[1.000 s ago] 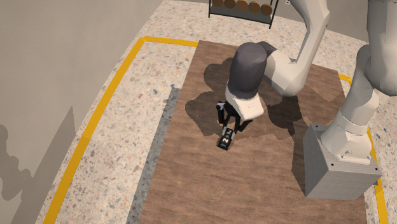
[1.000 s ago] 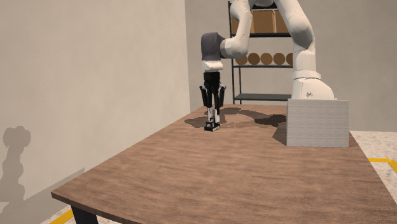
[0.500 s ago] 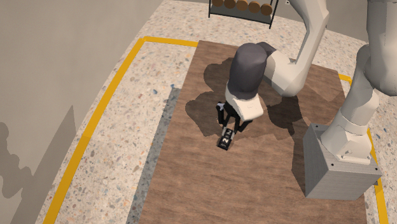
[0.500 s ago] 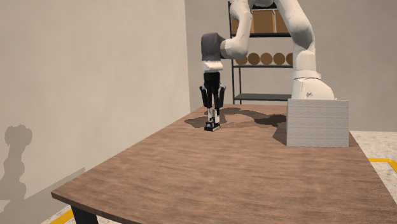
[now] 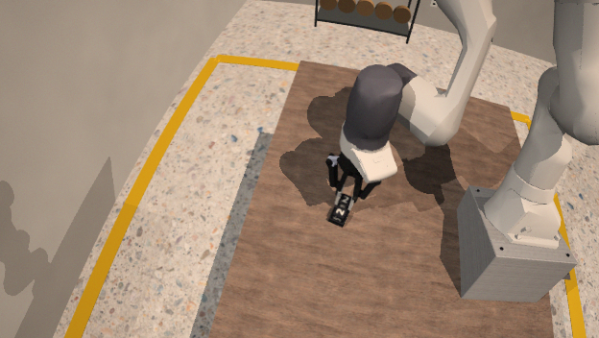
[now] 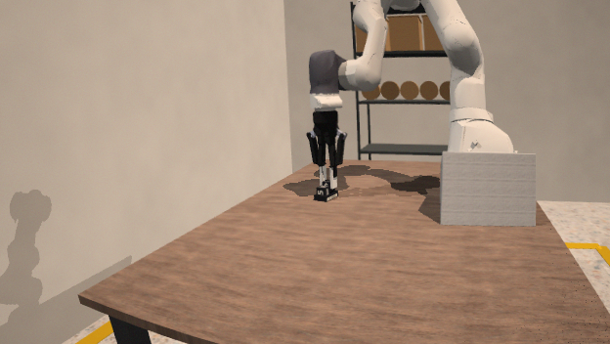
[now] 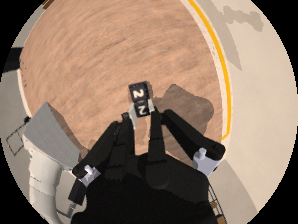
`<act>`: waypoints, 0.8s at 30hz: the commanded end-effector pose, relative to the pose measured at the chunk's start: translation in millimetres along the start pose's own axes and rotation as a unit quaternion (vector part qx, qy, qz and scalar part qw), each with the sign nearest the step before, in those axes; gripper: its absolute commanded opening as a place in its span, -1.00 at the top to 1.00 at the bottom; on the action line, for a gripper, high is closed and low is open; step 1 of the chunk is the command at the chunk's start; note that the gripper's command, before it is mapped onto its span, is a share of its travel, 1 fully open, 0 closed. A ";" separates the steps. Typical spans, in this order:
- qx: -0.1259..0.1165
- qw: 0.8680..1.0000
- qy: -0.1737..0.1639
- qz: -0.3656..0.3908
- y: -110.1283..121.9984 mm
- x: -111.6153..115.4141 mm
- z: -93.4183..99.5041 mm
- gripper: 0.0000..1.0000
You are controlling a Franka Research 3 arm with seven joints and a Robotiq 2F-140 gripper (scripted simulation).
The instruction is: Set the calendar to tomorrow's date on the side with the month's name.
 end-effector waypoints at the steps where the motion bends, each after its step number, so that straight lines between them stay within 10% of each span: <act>1: 0.002 1.000 0.001 -0.001 0.9 -0.8 0.2 0.68; 24: 0.002 1.000 0.001 -0.001 0.9 -0.8 -7.2 0.68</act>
Point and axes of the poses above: the point where the finger pads meet when closed, its own z axis back along the fingers, its own y axis across the jaws, x = y × z, the point moved 8 cm from there along z, back along the fingers, and after that the axes turned 3 degrees about z, right-handed, at the moved point
